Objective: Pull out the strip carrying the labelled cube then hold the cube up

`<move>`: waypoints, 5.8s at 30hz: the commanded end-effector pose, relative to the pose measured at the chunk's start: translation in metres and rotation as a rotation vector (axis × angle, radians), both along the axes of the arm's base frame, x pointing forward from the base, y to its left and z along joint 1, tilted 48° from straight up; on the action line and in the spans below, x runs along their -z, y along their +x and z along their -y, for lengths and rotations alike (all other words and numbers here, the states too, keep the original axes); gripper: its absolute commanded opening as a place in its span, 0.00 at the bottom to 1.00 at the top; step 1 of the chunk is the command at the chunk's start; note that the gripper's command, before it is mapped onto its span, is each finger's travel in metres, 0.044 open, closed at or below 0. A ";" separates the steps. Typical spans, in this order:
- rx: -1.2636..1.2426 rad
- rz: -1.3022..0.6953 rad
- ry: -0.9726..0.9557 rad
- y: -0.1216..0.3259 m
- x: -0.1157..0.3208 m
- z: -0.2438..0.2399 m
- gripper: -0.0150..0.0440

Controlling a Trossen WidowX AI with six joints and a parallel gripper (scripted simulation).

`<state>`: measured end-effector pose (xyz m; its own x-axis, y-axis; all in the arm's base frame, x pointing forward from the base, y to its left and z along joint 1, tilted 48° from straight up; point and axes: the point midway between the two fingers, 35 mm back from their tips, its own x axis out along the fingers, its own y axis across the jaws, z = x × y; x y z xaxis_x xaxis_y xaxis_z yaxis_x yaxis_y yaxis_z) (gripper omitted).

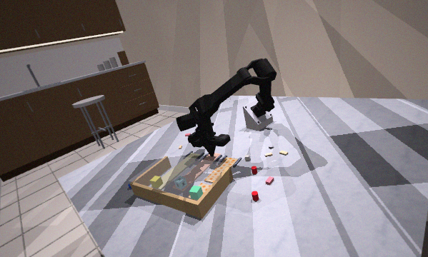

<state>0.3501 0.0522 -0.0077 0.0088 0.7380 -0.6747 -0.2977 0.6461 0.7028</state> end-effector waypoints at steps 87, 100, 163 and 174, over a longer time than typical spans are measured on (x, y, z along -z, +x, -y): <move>-0.008 -0.020 -0.005 -0.134 0.038 0.029 0.25; -0.008 -0.020 -0.006 -0.147 0.041 0.032 0.25; 0.030 -0.059 -0.006 -0.068 -0.012 0.051 1.00; 0.030 -0.057 -0.006 -0.036 -0.024 0.046 1.00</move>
<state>0.3028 0.0035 0.0118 -0.0075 0.7320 -0.6812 -0.2419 0.6597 0.7115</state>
